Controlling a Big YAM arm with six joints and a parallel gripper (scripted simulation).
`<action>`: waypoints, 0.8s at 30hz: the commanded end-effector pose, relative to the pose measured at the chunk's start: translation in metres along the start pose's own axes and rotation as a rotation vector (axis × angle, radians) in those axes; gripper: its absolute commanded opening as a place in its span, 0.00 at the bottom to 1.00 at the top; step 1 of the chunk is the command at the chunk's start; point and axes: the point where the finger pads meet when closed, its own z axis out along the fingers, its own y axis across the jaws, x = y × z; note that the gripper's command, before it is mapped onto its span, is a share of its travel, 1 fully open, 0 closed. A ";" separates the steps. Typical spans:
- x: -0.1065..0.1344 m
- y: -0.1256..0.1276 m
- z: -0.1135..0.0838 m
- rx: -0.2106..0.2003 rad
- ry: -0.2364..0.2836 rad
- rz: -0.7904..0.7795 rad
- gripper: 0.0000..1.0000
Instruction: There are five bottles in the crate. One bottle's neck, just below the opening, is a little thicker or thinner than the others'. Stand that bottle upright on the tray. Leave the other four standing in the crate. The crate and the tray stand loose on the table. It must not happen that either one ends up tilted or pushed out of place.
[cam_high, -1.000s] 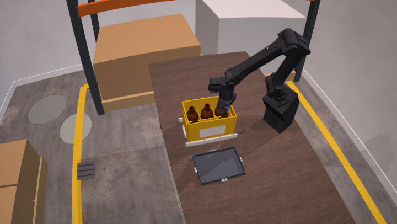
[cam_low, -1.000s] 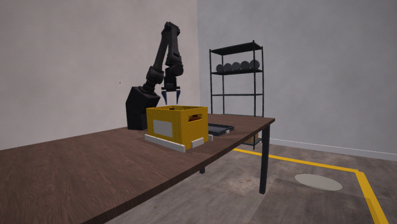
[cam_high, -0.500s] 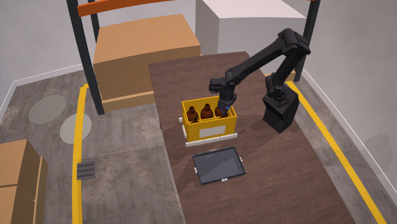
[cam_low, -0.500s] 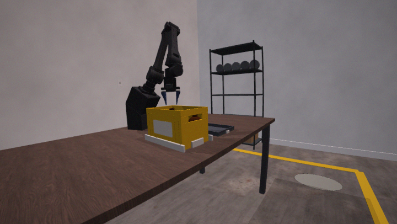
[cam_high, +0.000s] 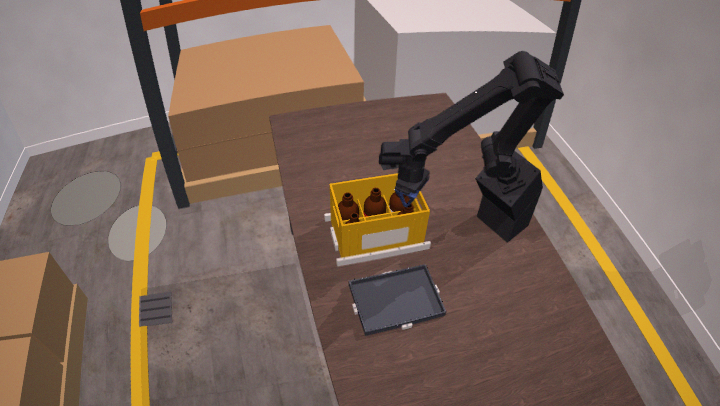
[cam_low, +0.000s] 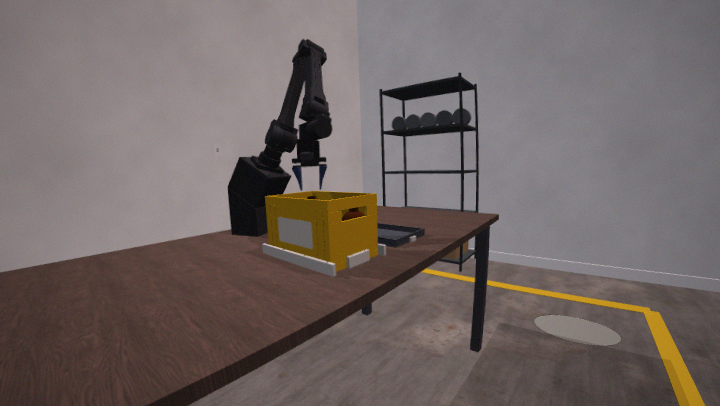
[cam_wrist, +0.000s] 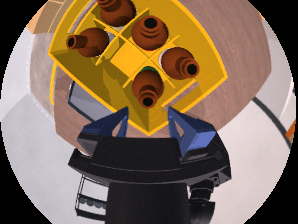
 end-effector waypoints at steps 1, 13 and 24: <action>-0.001 -0.003 0.004 0.004 0.003 -0.001 0.61; -0.001 -0.003 0.004 0.004 0.002 -0.001 0.61; -0.011 0.004 0.000 -0.004 -0.013 -0.006 0.61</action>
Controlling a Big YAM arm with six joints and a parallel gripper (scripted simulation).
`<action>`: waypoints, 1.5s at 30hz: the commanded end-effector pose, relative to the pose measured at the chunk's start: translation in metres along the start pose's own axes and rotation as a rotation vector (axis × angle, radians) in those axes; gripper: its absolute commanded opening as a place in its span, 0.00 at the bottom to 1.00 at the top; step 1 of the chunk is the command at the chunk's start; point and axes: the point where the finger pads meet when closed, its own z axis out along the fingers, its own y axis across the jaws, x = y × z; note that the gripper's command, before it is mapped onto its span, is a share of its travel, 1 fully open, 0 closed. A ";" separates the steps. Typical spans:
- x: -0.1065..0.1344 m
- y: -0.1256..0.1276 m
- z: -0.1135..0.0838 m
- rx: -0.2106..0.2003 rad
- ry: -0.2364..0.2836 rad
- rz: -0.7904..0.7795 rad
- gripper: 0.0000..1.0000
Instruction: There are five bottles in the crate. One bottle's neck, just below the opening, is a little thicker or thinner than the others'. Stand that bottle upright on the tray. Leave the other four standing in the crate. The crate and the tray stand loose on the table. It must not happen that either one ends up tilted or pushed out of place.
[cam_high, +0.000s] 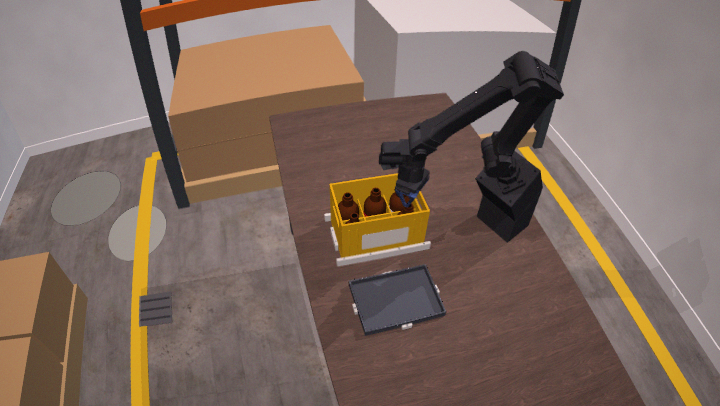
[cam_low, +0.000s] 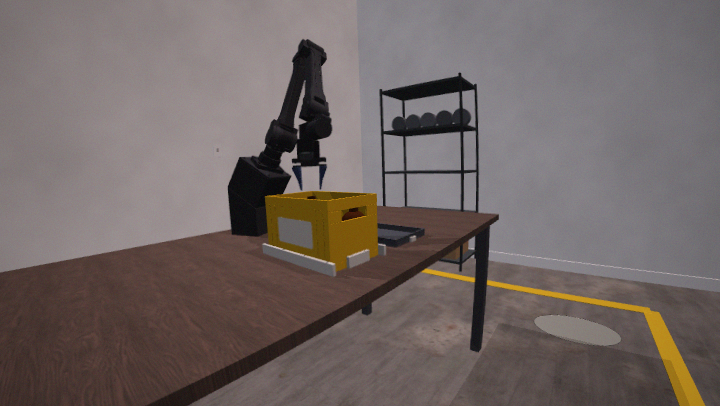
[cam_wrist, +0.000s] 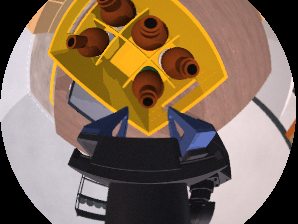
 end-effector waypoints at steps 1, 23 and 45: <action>-0.012 0.005 0.000 -0.005 -0.014 -0.006 0.61; -0.013 0.006 -0.001 -0.007 -0.017 -0.007 0.61; -0.017 0.008 -0.003 -0.010 -0.023 -0.009 0.61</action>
